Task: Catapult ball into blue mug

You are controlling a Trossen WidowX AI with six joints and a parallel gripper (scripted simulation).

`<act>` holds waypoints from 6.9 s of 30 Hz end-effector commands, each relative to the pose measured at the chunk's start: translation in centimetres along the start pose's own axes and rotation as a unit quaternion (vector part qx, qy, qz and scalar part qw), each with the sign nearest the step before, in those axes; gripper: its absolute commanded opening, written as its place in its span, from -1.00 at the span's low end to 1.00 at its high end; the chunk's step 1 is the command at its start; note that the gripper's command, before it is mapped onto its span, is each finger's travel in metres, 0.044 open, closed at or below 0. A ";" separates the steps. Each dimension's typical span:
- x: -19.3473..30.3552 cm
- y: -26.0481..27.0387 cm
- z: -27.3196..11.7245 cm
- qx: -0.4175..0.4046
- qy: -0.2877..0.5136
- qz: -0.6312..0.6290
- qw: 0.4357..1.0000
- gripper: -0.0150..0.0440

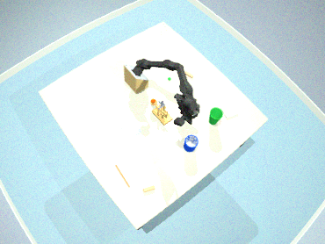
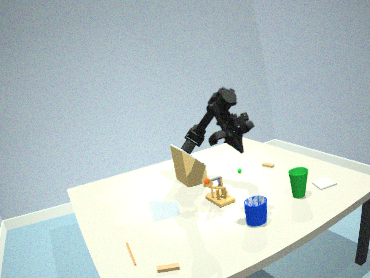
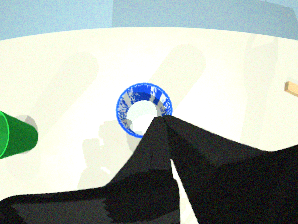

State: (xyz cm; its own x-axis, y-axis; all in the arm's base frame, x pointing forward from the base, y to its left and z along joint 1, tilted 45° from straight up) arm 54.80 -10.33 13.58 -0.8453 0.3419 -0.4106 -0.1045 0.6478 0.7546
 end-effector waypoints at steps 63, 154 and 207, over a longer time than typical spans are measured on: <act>35.9 11.5 -2.9 0.127 0.465 -0.647 0.590 -0.49; 36.4 16.8 -2.0 0.126 0.458 -0.652 0.591 -0.49; 6.2 7.7 3.8 0.062 0.097 -0.138 0.984 1.00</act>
State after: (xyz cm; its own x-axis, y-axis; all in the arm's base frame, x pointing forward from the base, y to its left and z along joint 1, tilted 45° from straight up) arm 48.73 1.95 15.30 -0.8685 -0.1056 -0.4844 -0.3640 0.7991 0.4784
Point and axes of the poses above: the point midway between the two fingers, 35 mm back from their tips, its own z axis out along the fingers, its own y axis across the jaws, x = y × z, the point moved 4 cm from there along -z, back along the fingers, and after that the axes turned 9 degrees about z, right-handed, at the moved point
